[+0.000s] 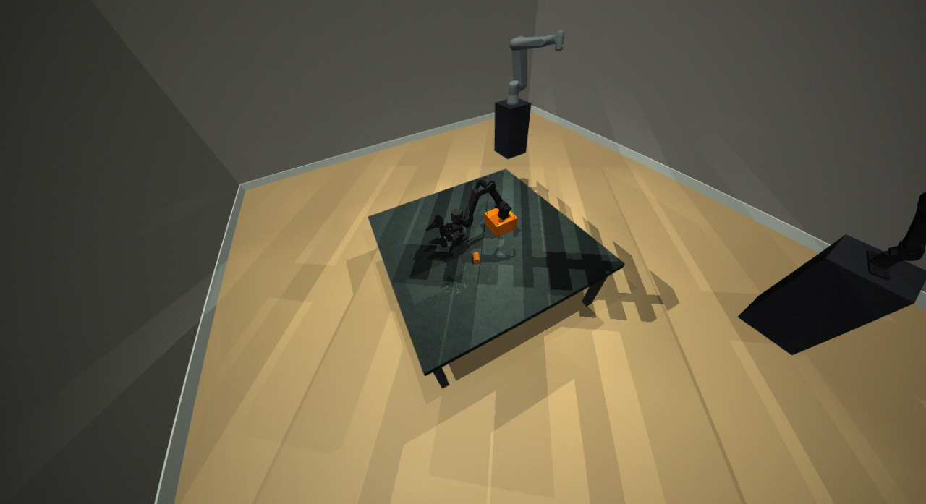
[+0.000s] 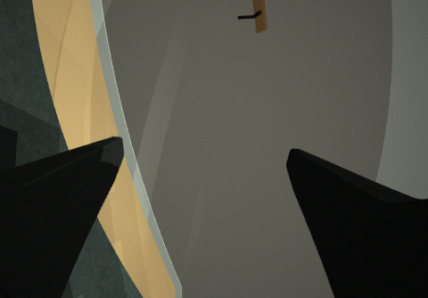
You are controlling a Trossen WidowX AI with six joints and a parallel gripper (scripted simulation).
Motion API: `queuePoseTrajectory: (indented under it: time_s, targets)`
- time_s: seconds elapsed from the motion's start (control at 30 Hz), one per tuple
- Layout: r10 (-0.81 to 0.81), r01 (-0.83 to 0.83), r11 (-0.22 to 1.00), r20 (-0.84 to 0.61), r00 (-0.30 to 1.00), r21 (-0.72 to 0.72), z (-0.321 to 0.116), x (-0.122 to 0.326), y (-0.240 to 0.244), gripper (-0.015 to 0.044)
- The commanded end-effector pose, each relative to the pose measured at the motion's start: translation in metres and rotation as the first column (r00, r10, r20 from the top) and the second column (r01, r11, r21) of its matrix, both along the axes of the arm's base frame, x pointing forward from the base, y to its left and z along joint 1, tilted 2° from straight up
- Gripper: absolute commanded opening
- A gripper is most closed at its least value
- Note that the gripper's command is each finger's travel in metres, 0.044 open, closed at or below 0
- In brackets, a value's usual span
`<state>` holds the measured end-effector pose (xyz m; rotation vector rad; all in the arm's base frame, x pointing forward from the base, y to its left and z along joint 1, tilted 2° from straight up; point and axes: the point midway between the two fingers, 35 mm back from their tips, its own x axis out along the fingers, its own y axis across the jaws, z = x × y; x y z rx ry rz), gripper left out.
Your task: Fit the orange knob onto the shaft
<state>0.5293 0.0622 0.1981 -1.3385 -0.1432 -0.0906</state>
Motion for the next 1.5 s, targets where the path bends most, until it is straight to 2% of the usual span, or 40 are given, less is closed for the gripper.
queuePoseTrajectory:
  time_s: [0.0, 0.13, 0.3, 0.5, 0.83, 1.17, 1.47]
  targets:
    - [0.004, -0.004, 1.0, -0.013, 1.0, 0.003, -0.002, 0.001, 0.002, 0.0426]
    - [0.086, -0.067, 0.995, -0.27, 0.959, 0.079, -0.046, 0.005, 0.034, 0.044]
    - [0.167, -0.067, 0.981, -0.62, 0.766, 0.182, -0.108, -0.02, 0.075, 0.044]
    - [0.181, -0.01, 0.977, -0.804, 0.566, 0.213, -0.14, -0.056, 0.094, 0.044]
    - [0.142, 0.106, 0.98, -0.961, 0.236, 0.171, -0.166, -0.123, 0.108, 0.044]
    - [0.051, 0.21, 0.977, -0.995, -0.085, 0.032, -0.166, -0.196, 0.108, 0.044]
    - [0.045, 0.215, 0.976, -0.994, -0.103, 0.021, -0.165, -0.2, 0.108, 0.044]
